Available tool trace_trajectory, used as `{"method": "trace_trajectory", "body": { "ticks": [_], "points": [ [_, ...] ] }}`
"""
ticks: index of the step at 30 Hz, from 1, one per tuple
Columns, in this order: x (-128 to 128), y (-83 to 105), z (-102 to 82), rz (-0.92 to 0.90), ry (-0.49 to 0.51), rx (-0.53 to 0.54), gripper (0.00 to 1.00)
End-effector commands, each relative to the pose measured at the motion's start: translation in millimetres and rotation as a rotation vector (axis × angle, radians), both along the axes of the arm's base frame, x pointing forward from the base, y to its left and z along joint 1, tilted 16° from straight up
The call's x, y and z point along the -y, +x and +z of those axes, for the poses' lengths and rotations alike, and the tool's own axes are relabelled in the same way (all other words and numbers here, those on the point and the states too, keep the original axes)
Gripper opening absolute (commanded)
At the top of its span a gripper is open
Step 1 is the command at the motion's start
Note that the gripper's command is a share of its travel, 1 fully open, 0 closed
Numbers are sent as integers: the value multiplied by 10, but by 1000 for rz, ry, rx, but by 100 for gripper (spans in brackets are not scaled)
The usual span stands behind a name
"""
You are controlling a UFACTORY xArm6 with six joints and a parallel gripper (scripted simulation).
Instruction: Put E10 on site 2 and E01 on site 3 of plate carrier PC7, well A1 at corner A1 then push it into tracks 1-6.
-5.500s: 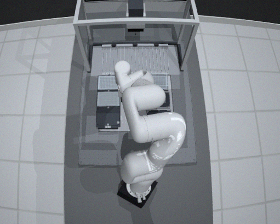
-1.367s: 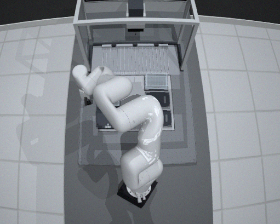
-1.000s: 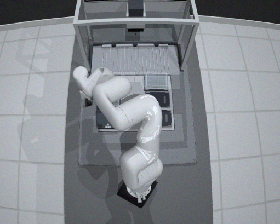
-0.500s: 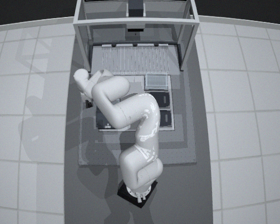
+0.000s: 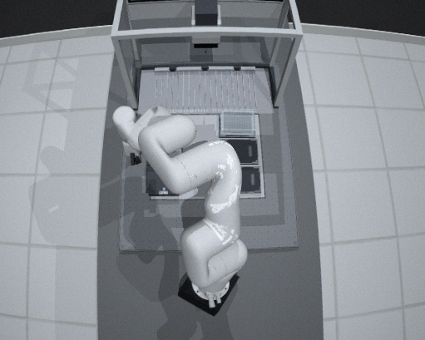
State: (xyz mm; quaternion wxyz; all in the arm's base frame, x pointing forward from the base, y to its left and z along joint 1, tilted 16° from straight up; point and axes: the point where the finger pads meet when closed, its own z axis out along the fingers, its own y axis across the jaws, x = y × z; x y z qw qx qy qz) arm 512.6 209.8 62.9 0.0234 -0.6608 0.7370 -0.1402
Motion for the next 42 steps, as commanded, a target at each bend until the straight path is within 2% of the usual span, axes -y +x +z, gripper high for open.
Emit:
{"method": "trace_trajectory", "body": {
  "ticks": [1, 30, 42],
  "points": [
    [-8, 10, 13, 1, 2, 3, 100],
    [24, 50, -159, 1, 2, 3, 100],
    [27, 55, -179, 1, 2, 3, 100]
  ]
}}
